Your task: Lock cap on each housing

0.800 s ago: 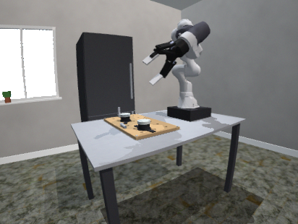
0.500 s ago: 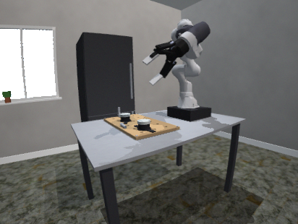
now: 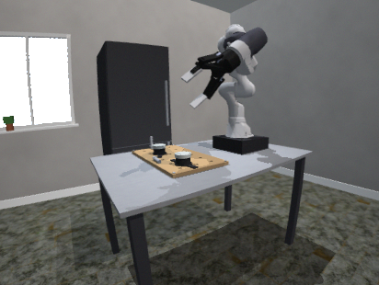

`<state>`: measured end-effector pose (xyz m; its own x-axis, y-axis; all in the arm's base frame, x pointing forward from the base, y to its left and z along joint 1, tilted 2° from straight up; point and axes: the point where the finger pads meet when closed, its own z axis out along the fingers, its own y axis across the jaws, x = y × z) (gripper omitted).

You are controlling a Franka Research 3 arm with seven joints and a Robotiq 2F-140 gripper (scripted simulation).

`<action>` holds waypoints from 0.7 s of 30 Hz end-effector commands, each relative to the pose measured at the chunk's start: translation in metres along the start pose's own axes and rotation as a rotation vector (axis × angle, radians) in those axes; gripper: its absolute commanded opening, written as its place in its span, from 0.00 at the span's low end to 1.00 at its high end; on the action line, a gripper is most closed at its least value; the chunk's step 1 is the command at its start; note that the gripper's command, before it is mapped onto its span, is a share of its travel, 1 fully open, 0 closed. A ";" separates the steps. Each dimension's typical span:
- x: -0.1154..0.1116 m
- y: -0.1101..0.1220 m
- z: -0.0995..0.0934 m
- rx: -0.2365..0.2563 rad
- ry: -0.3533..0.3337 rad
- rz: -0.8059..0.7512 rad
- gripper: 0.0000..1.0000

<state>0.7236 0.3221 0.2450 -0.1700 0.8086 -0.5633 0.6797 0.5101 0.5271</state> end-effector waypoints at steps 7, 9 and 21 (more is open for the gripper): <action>-0.078 -0.073 0.057 0.302 -0.061 0.315 1.00; -0.088 -0.082 0.065 0.338 -0.070 0.353 1.00; -0.226 -0.224 0.136 0.589 -0.129 0.685 1.00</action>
<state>0.7169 0.0309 0.1796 0.4330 0.8317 -0.3475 0.8706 -0.2860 0.4003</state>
